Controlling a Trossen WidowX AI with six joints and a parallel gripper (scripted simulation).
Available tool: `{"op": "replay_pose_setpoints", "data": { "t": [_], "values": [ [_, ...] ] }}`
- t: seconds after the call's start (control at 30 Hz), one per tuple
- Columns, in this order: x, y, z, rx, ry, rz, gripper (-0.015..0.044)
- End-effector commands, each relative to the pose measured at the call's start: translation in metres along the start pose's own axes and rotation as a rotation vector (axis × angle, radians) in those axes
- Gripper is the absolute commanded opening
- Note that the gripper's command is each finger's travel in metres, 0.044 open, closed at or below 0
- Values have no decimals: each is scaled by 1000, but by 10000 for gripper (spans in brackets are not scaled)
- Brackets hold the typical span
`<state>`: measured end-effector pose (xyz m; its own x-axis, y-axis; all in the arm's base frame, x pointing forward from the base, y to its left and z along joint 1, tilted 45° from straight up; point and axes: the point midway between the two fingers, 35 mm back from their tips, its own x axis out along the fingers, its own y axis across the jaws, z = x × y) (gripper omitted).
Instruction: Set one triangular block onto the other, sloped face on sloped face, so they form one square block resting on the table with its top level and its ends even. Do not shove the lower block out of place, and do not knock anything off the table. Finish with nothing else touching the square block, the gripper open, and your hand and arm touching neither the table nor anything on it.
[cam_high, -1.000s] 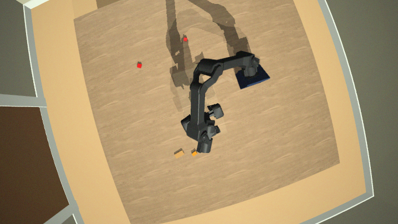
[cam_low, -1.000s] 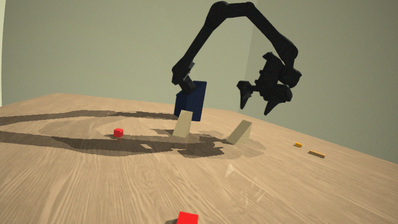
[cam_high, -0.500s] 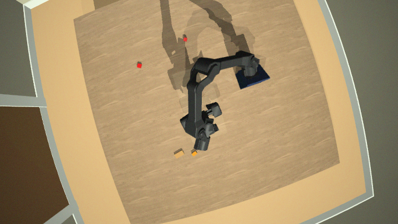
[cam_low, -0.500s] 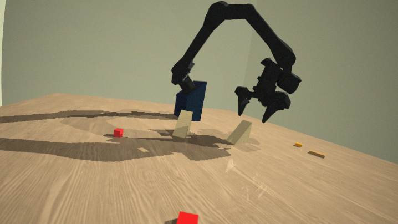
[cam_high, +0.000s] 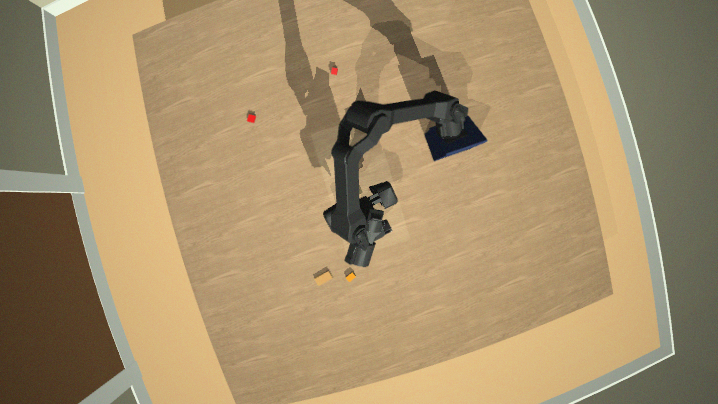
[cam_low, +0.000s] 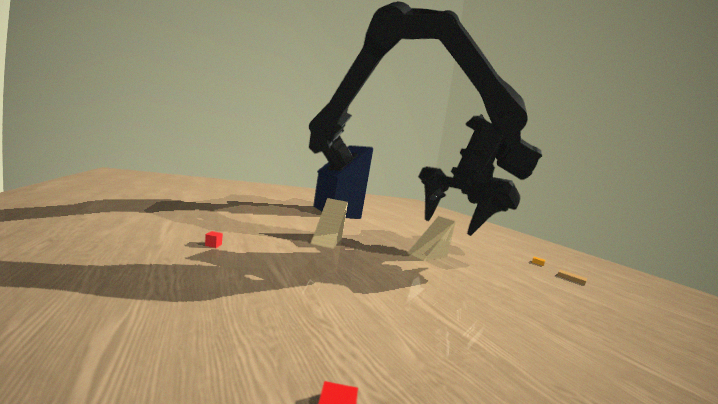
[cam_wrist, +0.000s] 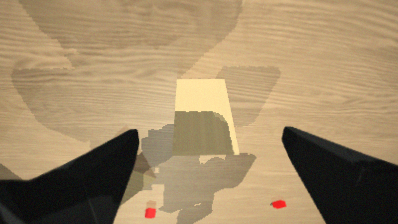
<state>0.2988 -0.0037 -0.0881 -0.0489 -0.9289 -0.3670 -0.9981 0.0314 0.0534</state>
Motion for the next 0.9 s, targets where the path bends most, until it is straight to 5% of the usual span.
{"op": "replay_pose_setpoints", "data": {
  "t": [0.0,0.87],
  "values": [
    [6,0,-1,-1,2,-1,440],
    [48,5,-4,2,16,3,440]
  ]
}}
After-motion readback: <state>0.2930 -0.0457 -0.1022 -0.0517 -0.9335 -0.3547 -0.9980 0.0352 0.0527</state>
